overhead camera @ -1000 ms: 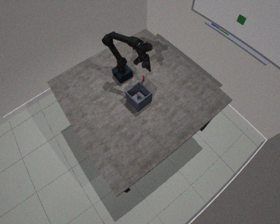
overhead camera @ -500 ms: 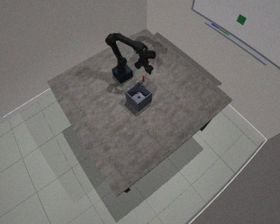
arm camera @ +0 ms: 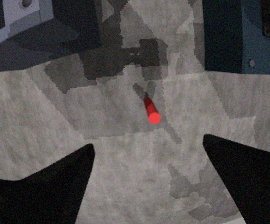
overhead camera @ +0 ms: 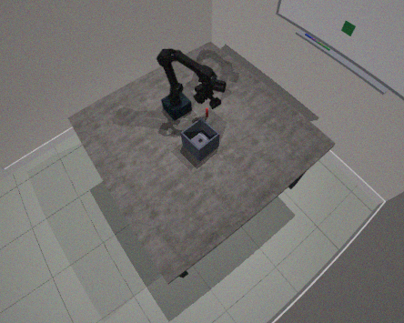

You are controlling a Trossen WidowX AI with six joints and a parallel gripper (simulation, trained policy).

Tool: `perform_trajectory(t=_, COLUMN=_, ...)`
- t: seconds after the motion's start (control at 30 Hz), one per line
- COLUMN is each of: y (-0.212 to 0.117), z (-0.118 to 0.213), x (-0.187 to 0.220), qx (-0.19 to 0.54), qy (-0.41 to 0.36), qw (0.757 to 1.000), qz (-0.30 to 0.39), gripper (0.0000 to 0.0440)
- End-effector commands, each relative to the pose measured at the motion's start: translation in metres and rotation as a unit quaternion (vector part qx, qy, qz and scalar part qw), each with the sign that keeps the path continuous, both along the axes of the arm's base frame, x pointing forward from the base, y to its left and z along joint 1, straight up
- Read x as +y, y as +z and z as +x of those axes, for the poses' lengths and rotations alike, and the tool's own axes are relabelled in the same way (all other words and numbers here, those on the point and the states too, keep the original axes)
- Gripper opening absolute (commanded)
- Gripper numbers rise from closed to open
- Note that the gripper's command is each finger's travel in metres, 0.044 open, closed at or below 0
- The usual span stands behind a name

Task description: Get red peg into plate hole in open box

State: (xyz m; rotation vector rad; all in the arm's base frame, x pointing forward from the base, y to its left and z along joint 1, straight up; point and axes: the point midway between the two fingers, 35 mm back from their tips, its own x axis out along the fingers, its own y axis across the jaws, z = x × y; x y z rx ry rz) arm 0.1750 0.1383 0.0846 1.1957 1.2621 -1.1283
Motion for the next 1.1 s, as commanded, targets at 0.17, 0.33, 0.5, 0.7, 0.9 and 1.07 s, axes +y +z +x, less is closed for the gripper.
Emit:
perform_trajectory(t=0.17, y=-0.025, z=-0.015, x=-0.004, qx=0.042, qy=0.055, qw=0.997, qz=-0.028, gripper=0.0437)
perform_trajectory(t=0.33, y=-0.041, z=-0.018, x=-0.007, qx=0.052, qy=0.074, qw=0.995, qz=-0.041, gripper=0.0432)
perform_trajectory(t=0.5, y=-0.058, z=-0.019, x=-0.009, qx=0.055, qy=0.086, qw=0.994, qz=-0.049, gripper=0.0425)
perform_trajectory(t=0.7, y=-0.076, z=-0.020, x=-0.011, qx=0.053, qy=0.090, qw=0.993, qz=-0.056, gripper=0.0412)
perform_trajectory(t=0.9, y=-0.094, z=-0.020, x=-0.013, qx=0.050, qy=0.088, qw=0.993, qz=-0.060, gripper=0.0386)
perform_trajectory(t=1.07, y=-0.105, z=-0.017, x=-0.008, qx=0.046, qy=0.093, qw=0.993, qz=-0.056, gripper=0.0273)
